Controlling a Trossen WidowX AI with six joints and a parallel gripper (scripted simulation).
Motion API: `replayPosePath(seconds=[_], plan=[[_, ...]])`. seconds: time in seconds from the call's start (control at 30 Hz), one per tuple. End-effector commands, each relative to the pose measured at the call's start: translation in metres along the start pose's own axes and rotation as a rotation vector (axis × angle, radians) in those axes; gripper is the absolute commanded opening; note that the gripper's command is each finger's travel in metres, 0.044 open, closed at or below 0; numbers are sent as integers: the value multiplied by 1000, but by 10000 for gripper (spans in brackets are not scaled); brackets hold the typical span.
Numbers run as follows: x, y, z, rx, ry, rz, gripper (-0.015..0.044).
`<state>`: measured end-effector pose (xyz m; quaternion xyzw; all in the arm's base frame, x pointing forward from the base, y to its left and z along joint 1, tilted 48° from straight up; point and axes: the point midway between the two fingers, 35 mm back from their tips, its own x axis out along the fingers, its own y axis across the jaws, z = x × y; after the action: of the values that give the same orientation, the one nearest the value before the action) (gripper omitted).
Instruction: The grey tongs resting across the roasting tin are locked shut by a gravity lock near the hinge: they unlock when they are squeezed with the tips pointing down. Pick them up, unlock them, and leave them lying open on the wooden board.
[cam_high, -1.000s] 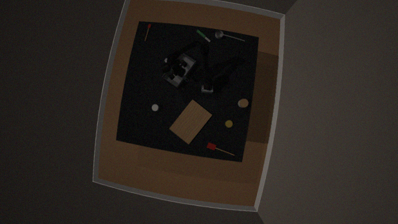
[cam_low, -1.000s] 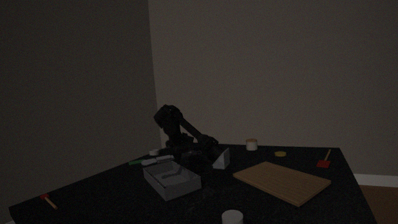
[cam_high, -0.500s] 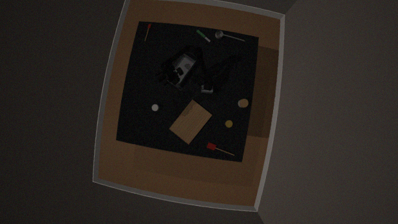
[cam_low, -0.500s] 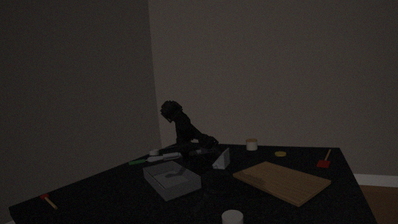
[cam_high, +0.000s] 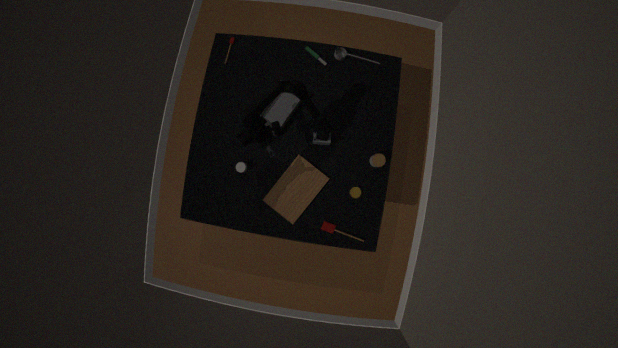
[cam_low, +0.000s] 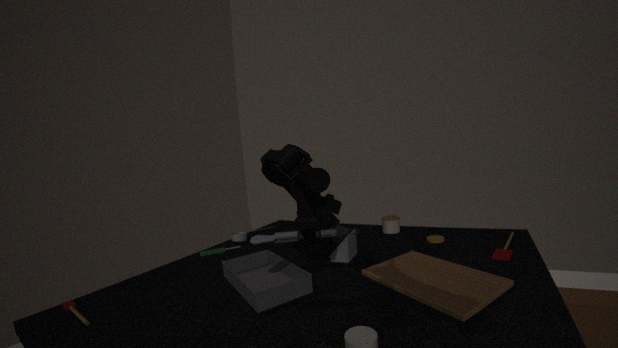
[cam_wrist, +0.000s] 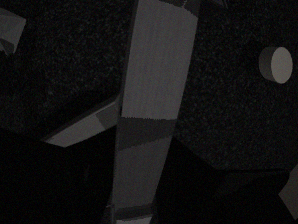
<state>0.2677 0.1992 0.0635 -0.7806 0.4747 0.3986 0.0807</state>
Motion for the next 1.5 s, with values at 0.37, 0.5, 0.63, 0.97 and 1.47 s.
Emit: replayPosePath(seconds=[0.37,0.5,0.63,0.97,1.47], plan=[[-10,-23,82,253,20,14,-150],[-10,-23,83,256,20,14,-150],[-12,-23,96,291,16,11,-150],[-22,-16,173,503,-1,-3,-150],[-20,23,290,830,-5,-8,-150]])
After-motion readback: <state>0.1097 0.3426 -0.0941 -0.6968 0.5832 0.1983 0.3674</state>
